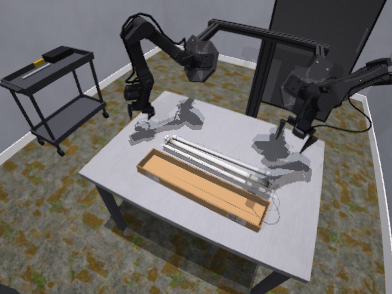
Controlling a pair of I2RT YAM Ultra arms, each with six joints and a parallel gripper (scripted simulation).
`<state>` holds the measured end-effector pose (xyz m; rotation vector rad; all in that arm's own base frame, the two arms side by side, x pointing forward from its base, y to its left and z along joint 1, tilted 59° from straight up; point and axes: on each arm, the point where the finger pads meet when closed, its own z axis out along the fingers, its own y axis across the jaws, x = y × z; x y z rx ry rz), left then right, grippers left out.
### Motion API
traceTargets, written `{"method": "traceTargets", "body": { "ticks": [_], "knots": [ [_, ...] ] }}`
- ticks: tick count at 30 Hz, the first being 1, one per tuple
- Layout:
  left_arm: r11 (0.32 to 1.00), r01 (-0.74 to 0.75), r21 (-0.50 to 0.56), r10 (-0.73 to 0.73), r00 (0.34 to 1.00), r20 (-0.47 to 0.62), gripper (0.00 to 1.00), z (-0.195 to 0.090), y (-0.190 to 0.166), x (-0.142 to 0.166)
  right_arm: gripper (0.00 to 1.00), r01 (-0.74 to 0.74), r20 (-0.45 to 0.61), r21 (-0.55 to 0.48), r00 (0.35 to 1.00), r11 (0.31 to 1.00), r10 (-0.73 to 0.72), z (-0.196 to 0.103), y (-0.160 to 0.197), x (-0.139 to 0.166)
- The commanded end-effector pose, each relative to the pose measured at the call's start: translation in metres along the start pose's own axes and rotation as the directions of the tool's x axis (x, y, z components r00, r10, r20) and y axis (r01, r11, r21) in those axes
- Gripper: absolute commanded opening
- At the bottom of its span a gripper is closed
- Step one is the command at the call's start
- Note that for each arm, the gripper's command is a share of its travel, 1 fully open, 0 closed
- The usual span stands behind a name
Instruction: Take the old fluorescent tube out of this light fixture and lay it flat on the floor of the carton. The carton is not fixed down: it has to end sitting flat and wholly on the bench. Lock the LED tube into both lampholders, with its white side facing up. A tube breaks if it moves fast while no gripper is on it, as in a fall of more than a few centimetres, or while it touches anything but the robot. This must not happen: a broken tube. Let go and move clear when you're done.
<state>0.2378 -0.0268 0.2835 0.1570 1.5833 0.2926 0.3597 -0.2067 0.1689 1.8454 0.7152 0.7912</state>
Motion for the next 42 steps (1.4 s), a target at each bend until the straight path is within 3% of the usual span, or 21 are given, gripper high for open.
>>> {"method": "traceTargets", "body": {
  "ticks": [1,18,19,35,36,42],
  "knots": [
    [1.0,0.004,-0.001,-0.004,1.0,0.006,1.0,-0.0005,0.0008,-0.0022,1.0,-0.001,-0.001,-0.008,1.0,1.0,0.001,-0.001,0.0028,0.0004],
    [1.0,0.016,0.004,-0.017,1.0,0.023,1.0,-0.0019,0.0019,-0.0082,1.0,0.002,0.015,-0.003,1.0,1.0,-0.002,-0.0009,0.0014,-0.0034],
    [1.0,0.016,0.004,-0.017,1.0,0.023,0.49,-0.0019,0.0019,-0.0082,1.0,0.002,0.015,-0.003,1.0,1.0,-0.002,-0.0009,0.0014,-0.0034],
    [1.0,0.016,0.004,-0.017,1.0,0.023,0.49,-0.0019,0.0019,-0.0082,1.0,0.002,0.016,-0.003,1.0,1.0,-0.002,-0.0009,0.0014,-0.0034],
    [1.0,0.016,0.004,-0.017,1.0,0.023,0.49,-0.0019,0.0019,-0.0082,0.49,0.002,0.015,-0.003,1.0,1.0,-0.002,-0.0009,0.0014,-0.0034],
    [1.0,0.016,0.004,-0.017,1.0,0.023,0.49,-0.0019,0.0019,-0.0082,0.49,0.002,0.015,-0.003,1.0,1.0,-0.002,-0.0009,0.0014,-0.0034]
  ]
}}
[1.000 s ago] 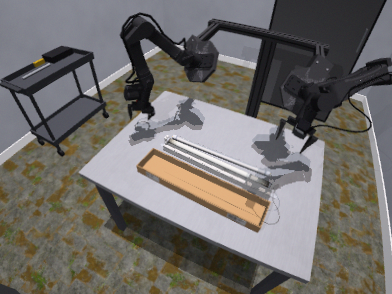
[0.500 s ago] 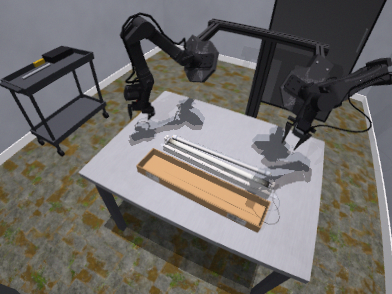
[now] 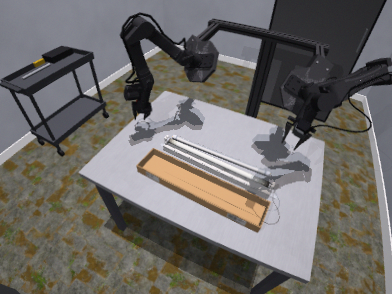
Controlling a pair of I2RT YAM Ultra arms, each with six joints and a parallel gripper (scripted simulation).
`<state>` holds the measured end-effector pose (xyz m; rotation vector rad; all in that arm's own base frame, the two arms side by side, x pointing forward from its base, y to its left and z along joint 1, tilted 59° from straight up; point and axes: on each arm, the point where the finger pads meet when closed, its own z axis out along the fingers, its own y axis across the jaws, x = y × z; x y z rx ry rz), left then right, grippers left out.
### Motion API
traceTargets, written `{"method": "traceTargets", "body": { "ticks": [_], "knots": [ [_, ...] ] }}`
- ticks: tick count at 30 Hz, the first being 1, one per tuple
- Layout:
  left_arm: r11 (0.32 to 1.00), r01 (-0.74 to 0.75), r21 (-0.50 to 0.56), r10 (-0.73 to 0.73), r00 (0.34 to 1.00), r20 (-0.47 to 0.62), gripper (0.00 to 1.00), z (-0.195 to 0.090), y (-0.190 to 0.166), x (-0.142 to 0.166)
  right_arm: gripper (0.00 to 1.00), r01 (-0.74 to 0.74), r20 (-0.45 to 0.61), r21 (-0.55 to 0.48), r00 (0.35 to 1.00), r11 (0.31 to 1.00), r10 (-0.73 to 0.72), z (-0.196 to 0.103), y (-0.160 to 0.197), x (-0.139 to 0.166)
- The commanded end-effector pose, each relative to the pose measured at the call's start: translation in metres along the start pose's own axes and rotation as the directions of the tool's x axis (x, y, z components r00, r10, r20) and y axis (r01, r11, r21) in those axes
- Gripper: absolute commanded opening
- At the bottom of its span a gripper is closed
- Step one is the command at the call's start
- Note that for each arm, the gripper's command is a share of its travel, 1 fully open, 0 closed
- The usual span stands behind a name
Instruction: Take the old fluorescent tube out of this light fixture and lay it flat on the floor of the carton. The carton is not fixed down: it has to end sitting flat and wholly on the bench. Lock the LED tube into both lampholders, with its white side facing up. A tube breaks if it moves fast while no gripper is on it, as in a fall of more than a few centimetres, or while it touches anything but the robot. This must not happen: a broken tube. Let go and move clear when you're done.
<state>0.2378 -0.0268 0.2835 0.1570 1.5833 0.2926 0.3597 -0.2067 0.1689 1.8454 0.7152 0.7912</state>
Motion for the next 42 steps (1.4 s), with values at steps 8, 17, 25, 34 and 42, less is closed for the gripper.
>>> {"method": "traceTargets", "body": {
  "ticks": [8,17,25,34,42],
  "knots": [
    [1.0,0.016,0.004,-0.017,1.0,0.023,0.49,-0.002,0.002,-0.008,0.49,0.002,0.015,-0.003,1.0,1.0,-0.002,-0.001,0.001,-0.003],
    [0.992,-0.121,0.032,0.122,0.991,-0.051,0.49,0.01,-0.005,-0.01,0.49,0.259,-0.002,0.098,0.965,0.961,-0.26,0.012,-0.018,0.013],
    [0.941,-0.32,0.11,0.334,0.93,-0.155,0.49,0.033,-0.019,-0.013,0.49,0.584,-0.095,0.163,0.812,0.795,-0.576,0.024,-0.045,0.042],
    [0.873,-0.449,0.192,0.485,0.844,-0.23,0.49,0.058,-0.034,-0.013,0.49,0.862,-0.242,0.176,0.506,0.476,-0.828,0.03,-0.071,0.075],
    [0.81,-0.525,0.262,0.584,0.763,-0.276,0.49,0.08,-0.046,-0.009,0.49,0.978,-0.355,0.121,0.204,0.172,-0.912,0.032,-0.087,0.101]
  ]
}}
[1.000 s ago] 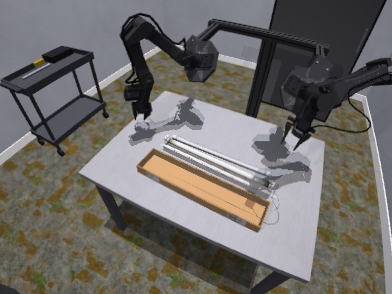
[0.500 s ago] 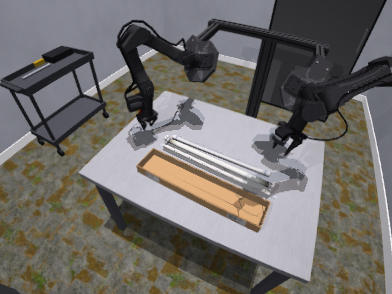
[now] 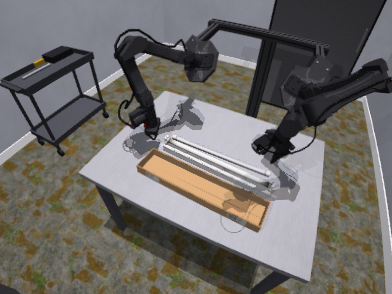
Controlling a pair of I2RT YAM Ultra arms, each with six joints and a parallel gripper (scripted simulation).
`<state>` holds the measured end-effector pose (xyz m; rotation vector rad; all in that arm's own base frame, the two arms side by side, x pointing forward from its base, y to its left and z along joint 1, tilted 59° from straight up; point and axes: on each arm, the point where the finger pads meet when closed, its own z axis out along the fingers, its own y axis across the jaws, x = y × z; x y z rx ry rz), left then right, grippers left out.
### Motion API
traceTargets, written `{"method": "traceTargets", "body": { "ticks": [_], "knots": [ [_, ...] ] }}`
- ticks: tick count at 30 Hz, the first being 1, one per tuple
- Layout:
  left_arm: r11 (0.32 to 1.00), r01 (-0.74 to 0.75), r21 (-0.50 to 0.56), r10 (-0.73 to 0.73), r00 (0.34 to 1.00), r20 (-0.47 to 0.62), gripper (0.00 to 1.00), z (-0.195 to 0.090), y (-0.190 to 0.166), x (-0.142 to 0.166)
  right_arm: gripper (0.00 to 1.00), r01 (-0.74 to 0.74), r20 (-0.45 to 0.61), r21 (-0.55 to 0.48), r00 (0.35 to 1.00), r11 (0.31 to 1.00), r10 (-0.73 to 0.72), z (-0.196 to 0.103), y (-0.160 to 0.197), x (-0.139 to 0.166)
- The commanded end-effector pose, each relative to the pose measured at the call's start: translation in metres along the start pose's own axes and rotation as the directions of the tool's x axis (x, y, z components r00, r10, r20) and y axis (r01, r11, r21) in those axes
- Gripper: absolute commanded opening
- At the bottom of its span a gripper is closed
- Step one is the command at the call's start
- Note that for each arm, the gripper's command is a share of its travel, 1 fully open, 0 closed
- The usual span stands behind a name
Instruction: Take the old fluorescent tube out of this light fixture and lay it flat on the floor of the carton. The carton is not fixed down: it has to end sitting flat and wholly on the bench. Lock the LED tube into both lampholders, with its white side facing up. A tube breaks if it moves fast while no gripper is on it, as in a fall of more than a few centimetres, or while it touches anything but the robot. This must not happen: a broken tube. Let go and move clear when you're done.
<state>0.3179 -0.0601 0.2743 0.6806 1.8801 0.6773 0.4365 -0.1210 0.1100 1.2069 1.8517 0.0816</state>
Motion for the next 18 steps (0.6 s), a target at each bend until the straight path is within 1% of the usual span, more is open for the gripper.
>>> {"method": "traceTargets", "body": {
  "ticks": [1,2,7,11,12,14,15,16,18],
  "knots": [
    [0.998,-0.057,0.038,0.057,0.998,-0.004,0.49,0.001,-0.001,-0.008,0.49,0.173,-0.042,0.074,0.985,0.982,-0.17,0.003,-0.003,0.011],
    [0.995,-0.085,0.052,0.086,0.996,-0.011,0.49,0.004,-0.004,-0.011,0.49,0.281,-0.072,0.091,0.959,0.955,-0.275,0.004,-0.001,0.016],
    [0.974,-0.201,0.109,0.209,0.975,-0.077,0.49,0.027,-0.013,-0.016,0.49,0.493,-0.124,0.07,0.867,0.867,-0.482,0.008,0.01,0.039],
    [0.956,-0.255,0.147,0.272,0.956,-0.107,0.49,0.042,-0.019,-0.019,0.49,0.65,-0.172,0.051,0.754,0.759,-0.634,0.01,0.02,0.053],
    [0.975,-0.191,0.114,0.201,0.976,-0.08,0.49,0.034,-0.016,-0.024,0.49,0.573,-0.154,0.053,0.814,0.818,-0.56,0.011,0.027,0.048],
    [0.975,-0.194,0.11,0.202,0.977,-0.072,0.49,0.032,-0.012,-0.027,0.49,0.588,-0.151,0.05,0.804,0.808,-0.575,0.01,0.029,0.046],
    [0.962,-0.235,0.136,0.248,0.964,-0.092,0.49,0.044,-0.022,-0.027,0.49,0.646,-0.186,0.035,0.754,0.763,-0.63,0.011,0.027,0.059],
    [0.961,-0.24,0.139,0.255,0.962,-0.099,0.49,0.046,-0.022,-0.024,0.49,0.666,-0.192,0.032,0.736,0.745,-0.649,0.011,0.027,0.061],
    [0.961,-0.24,0.139,0.255,0.962,-0.099,0.49,0.046,-0.022,-0.024,0.49,0.666,-0.192,0.032,0.736,0.745,-0.649,0.011,0.027,0.061]
  ]
}}
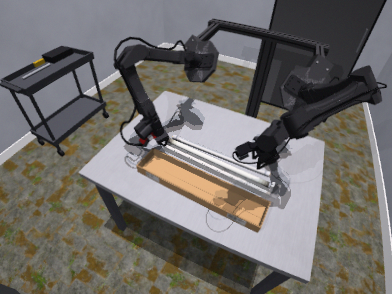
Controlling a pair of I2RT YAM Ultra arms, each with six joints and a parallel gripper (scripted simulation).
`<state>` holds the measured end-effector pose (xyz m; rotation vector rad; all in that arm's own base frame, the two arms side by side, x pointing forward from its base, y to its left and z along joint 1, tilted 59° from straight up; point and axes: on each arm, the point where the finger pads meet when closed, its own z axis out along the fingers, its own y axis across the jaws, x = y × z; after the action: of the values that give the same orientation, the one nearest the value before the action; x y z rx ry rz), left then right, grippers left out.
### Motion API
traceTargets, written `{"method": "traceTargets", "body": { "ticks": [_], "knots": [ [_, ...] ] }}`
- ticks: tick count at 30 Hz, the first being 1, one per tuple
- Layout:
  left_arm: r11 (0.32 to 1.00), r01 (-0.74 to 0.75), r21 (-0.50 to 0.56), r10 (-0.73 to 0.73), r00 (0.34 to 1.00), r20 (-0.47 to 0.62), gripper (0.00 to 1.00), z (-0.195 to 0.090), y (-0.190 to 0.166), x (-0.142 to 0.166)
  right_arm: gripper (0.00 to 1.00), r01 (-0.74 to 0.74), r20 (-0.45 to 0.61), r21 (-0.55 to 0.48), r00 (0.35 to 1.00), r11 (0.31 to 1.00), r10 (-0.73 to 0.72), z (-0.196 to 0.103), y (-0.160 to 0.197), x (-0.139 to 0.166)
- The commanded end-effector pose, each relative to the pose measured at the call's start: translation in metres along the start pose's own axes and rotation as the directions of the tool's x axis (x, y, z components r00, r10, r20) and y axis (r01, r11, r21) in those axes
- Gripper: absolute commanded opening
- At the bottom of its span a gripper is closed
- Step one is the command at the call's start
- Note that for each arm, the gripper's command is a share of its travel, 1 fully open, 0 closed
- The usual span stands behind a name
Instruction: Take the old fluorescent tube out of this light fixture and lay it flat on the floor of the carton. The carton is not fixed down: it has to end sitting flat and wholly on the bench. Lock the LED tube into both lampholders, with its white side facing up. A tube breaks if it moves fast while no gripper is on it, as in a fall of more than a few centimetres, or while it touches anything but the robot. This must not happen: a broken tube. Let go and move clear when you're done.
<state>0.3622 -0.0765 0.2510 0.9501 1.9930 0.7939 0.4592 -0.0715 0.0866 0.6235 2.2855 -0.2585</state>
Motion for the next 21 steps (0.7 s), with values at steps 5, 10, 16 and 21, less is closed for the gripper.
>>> {"method": "traceTargets", "body": {
  "ticks": [5,10,16,21],
  "knots": [
    [0.995,-0.087,0.052,0.087,0.996,-0.008,0.49,0.009,-0.005,-0.012,0.49,0.253,-0.069,0.007,0.965,0.967,-0.252,0.002,0.017,0.014],
    [0.985,-0.149,0.091,0.154,0.987,-0.048,0.49,0.026,-0.01,-0.013,0.49,0.432,-0.1,-0.009,0.897,0.902,-0.431,0.002,0.032,0.023],
    [0.958,-0.236,0.16,0.253,0.963,-0.09,0.49,0.049,-0.021,-0.013,0.49,0.65,-0.136,-0.045,0.749,0.759,-0.649,0.001,0.05,0.036],
    [0.932,-0.297,0.205,0.321,0.942,-0.093,0.49,0.062,-0.031,-0.021,0.49,0.795,-0.158,-0.076,0.586,0.602,-0.795,0.0,0.063,0.043]
  ]
}}
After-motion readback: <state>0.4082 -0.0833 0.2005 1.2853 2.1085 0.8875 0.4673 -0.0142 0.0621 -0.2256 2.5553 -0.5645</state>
